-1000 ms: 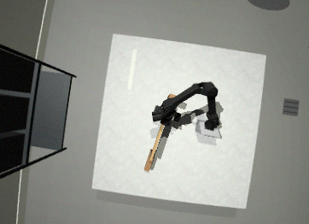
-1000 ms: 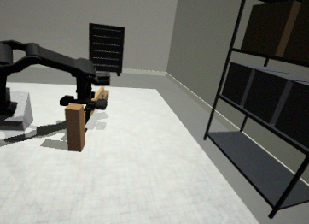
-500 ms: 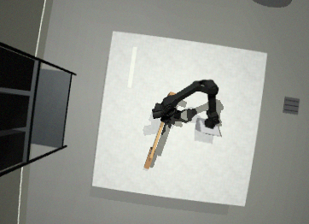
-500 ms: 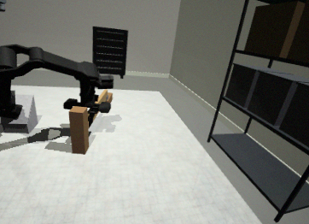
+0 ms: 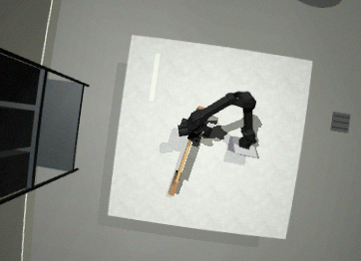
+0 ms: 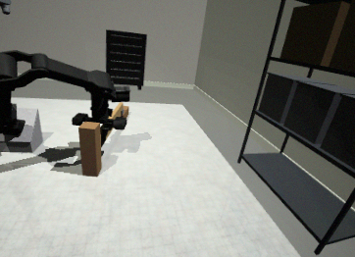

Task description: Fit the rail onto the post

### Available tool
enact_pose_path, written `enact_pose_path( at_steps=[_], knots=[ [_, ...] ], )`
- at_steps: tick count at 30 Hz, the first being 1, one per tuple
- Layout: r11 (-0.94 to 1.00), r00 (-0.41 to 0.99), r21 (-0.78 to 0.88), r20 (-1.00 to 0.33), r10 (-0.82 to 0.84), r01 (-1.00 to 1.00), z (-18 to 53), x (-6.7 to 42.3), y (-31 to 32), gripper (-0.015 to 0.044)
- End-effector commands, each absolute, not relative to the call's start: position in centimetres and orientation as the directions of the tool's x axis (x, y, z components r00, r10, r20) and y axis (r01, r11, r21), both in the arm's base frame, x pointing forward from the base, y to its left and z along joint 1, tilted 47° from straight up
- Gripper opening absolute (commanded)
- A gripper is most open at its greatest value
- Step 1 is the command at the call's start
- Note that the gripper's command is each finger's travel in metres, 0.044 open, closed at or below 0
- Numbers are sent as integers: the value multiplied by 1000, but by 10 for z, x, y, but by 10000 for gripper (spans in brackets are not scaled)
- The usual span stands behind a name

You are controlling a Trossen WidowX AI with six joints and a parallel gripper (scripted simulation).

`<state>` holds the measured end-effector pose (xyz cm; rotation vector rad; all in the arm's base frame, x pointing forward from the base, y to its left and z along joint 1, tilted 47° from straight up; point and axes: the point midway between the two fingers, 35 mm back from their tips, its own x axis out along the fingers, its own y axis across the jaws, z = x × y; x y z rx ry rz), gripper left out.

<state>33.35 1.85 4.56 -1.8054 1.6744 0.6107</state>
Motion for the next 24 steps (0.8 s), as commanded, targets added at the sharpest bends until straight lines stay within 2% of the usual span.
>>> enact_pose_path(
  at_steps=[1,7,24],
  knots=[
    [-31,102,-114,-688,-719,-993,48,333,17,0],
    [-31,102,-114,-688,-719,-993,49,333,16,0],
    [-29,101,-115,-689,-718,-993,46,333,18,440]
  ],
)
